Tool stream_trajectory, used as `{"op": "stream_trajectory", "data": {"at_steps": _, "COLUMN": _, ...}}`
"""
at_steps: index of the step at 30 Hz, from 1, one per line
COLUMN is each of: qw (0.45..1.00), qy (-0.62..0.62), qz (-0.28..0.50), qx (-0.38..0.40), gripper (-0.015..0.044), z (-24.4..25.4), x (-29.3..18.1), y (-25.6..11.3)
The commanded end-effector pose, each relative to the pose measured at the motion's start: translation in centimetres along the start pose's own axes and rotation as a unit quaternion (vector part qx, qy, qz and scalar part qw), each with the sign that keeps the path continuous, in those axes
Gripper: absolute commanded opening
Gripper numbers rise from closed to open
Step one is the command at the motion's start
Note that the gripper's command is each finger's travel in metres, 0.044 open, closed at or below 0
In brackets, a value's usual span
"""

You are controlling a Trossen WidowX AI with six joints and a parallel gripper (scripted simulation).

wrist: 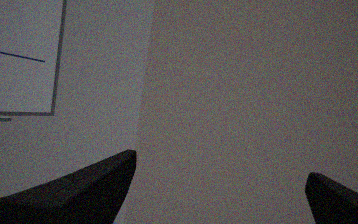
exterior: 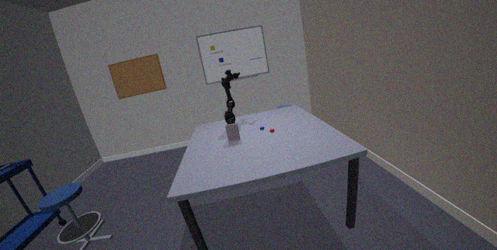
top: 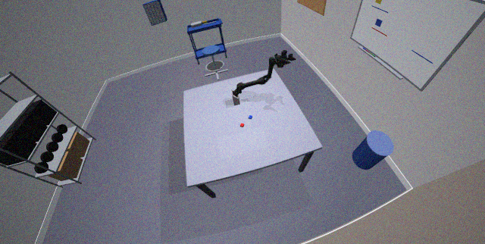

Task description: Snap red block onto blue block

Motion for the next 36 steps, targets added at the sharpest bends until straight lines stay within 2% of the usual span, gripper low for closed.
{"op": "stream_trajectory", "data": {"at_steps": 1, "qw": 1.0, "qy": 0.0, "qz": 0.0, "qx": 0.0, "gripper": 0.0426, "z": 0.0, "x": 0.0, "y": 0.0}}
{"op": "stream_trajectory", "data": {"at_steps": 2, "qw": 1.0, "qy": 0.0, "qz": 0.0, "qx": 0.001, "gripper": 0.044, "z": 0.0, "x": 0.1, "y": 0.0}}
{"op": "stream_trajectory", "data": {"at_steps": 11, "qw": 0.999, "qy": 0.029, "qz": -0.027, "qx": 0.018, "gripper": 0.044, "z": -3.5, "x": 5.1, "y": -1.3}}
{"op": "stream_trajectory", "data": {"at_steps": 24, "qw": 0.995, "qy": 0.084, "qz": -0.044, "qx": 0.042, "gripper": 0.044, "z": -8.7, "x": 9.1, "y": -1.4}}
{"op": "stream_trajectory", "data": {"at_steps": 36, "qw": 0.987, "qy": 0.138, "qz": -0.086, "qx": -0.002, "gripper": 0.044, "z": -19.3, "x": 12.7, "y": -0.4}}
Point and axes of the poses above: the point midway between the two fingers, 35 mm back from their tips, its own y axis out along the fingers, its own z axis across the jaws, x = y × z, the point moved 6 cm from there along -y, back along the fingers, and after that the axes turned 6 degrees about -y, right-handed, at the moved point
